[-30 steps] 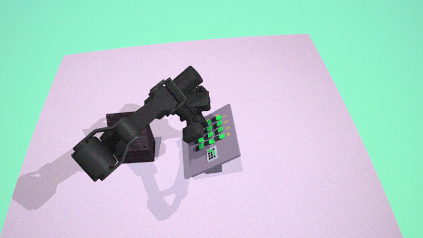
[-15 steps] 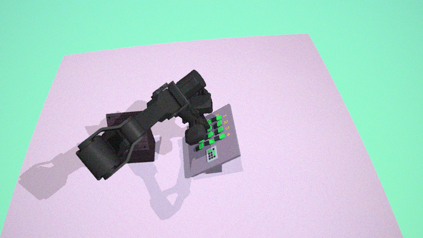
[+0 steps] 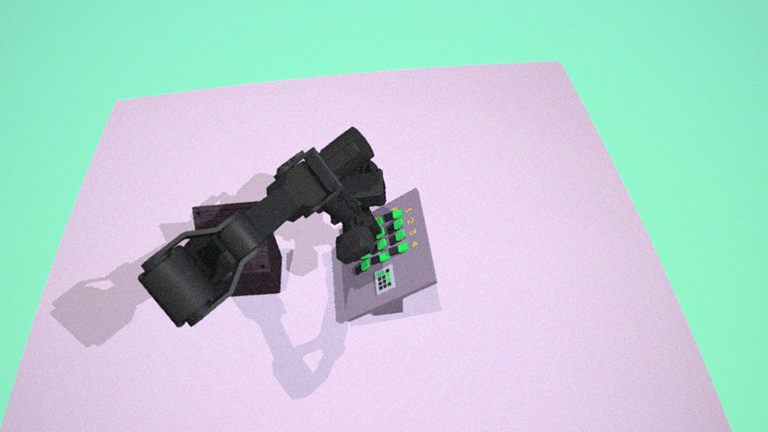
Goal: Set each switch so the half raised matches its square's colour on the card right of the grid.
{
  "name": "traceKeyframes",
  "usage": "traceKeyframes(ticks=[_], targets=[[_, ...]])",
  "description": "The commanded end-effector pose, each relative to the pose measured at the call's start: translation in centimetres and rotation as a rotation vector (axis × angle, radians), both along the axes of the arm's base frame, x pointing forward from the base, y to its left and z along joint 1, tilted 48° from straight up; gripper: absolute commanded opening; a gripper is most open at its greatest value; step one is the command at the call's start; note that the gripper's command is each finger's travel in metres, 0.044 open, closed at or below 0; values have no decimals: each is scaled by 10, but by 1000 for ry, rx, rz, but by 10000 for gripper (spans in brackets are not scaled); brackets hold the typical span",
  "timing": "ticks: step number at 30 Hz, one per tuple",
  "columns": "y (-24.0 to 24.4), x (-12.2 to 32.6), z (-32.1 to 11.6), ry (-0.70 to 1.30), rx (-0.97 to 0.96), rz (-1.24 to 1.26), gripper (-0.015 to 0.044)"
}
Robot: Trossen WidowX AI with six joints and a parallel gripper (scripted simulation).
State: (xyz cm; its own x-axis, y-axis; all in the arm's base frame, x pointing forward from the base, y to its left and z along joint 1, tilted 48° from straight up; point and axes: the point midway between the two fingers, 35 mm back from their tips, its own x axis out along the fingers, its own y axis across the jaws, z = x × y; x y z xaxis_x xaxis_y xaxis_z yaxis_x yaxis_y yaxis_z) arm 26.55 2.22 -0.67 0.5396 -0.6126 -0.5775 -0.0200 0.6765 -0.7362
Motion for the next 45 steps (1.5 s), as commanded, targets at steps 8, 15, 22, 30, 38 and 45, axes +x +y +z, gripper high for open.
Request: traceKeyframes(ticks=[8, 15, 22, 30, 38, 45], targets=[[0, 0, -2, 5, 4, 3, 0], [-1, 1, -2, 5, 4, 3, 0], [-2, 1, -3, 5, 3, 3, 0], [-2, 2, -3, 5, 3, 3, 0], [-3, 3, -4, 5, 3, 3, 0], [8, -5, 4, 2, 7, 5, 0]])
